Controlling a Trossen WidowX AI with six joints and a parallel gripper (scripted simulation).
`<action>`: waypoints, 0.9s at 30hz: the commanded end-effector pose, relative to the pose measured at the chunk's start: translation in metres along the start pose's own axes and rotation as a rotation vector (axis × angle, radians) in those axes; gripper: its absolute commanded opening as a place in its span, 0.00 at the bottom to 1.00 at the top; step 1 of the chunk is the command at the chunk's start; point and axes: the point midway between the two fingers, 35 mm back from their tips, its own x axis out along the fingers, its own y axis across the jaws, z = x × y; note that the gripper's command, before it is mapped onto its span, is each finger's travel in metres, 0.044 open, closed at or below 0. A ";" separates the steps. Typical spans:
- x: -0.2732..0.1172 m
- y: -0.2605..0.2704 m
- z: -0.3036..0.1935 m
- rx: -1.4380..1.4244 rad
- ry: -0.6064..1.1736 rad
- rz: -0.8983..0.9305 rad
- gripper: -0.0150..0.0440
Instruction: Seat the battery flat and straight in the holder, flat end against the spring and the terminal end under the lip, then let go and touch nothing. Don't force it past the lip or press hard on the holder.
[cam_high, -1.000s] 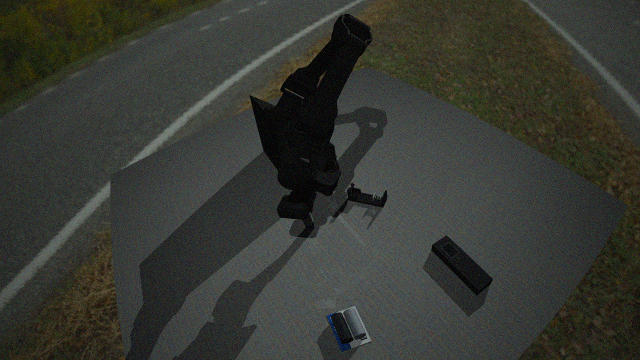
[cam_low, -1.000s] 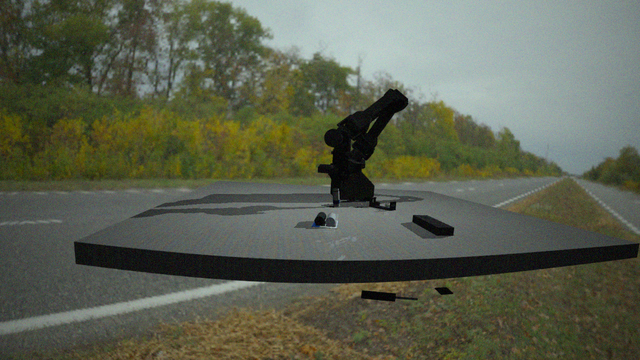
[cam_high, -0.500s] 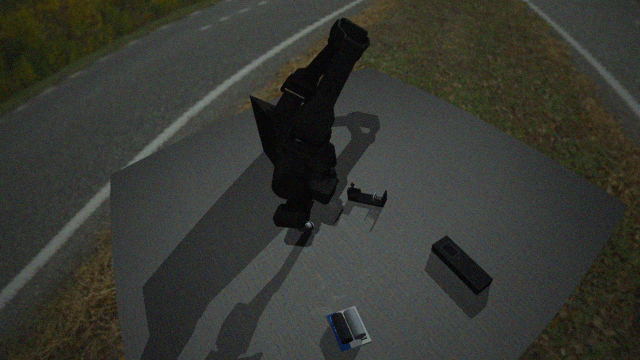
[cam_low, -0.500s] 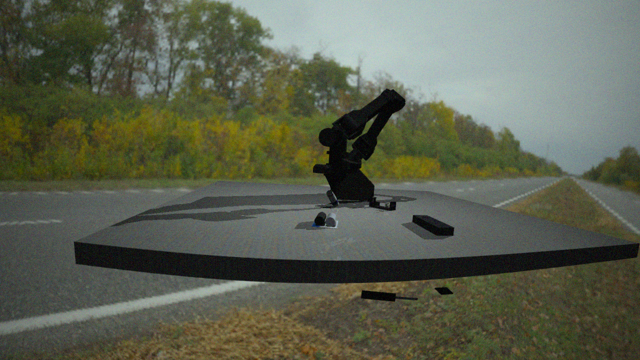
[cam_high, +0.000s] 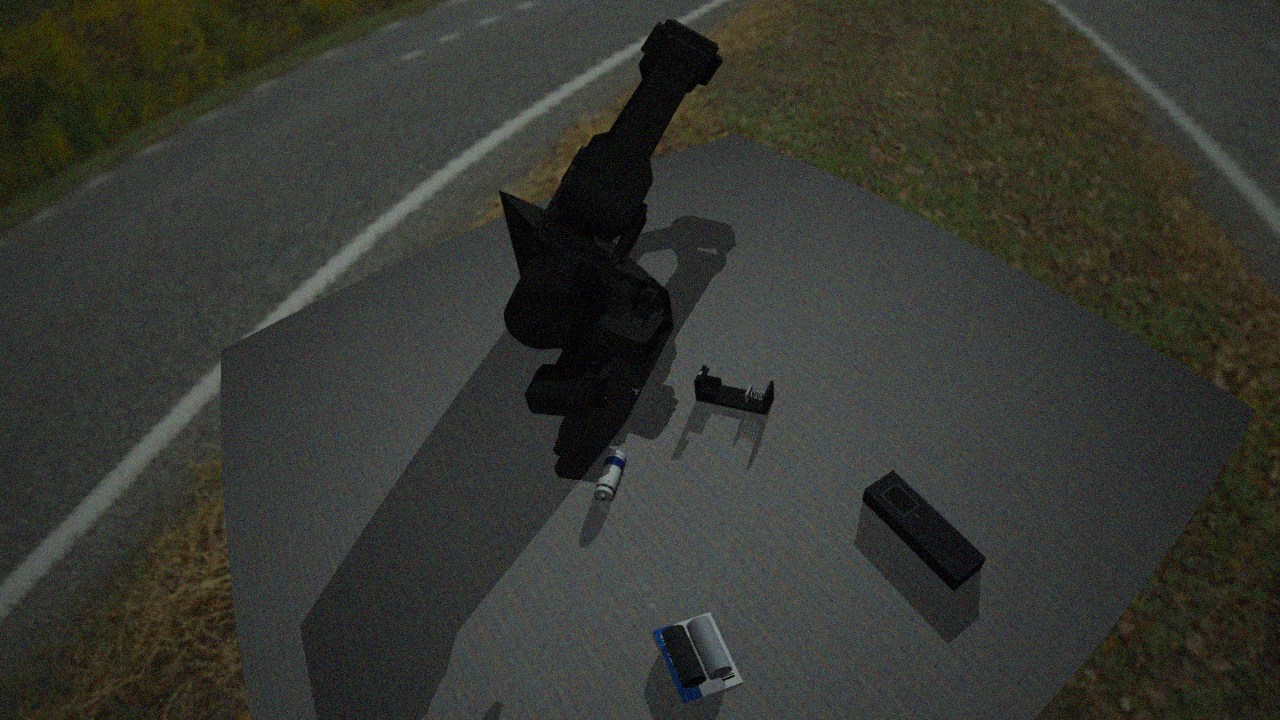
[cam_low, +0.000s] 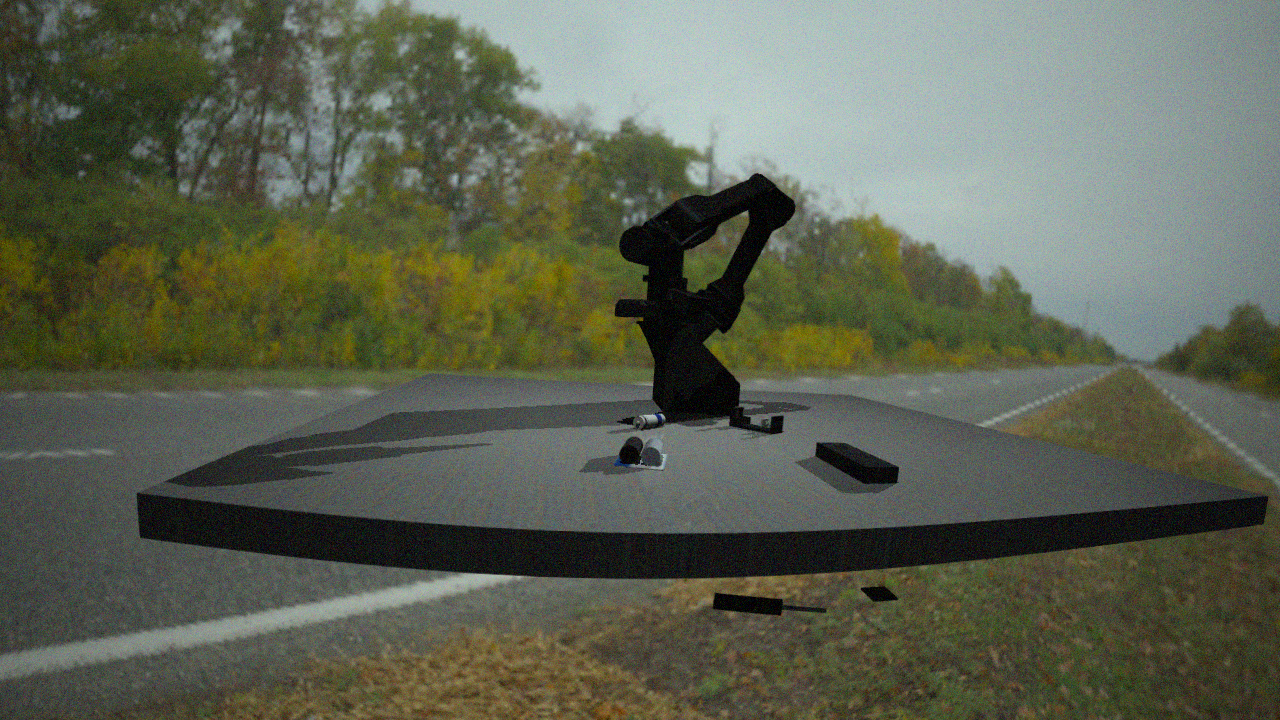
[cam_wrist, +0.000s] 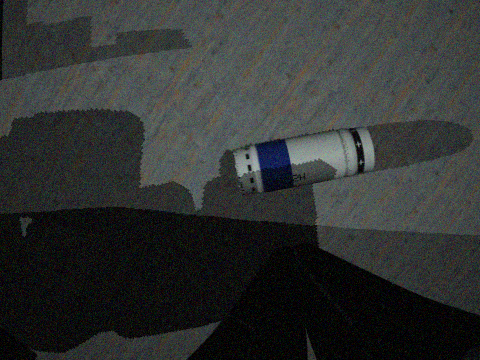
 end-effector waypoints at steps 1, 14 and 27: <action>-0.015 0.001 0.000 -0.004 0.005 0.002 0.25; -0.015 0.000 0.000 0.014 0.000 -0.002 0.30; 0.034 -0.014 0.001 1.146 0.003 -0.001 0.65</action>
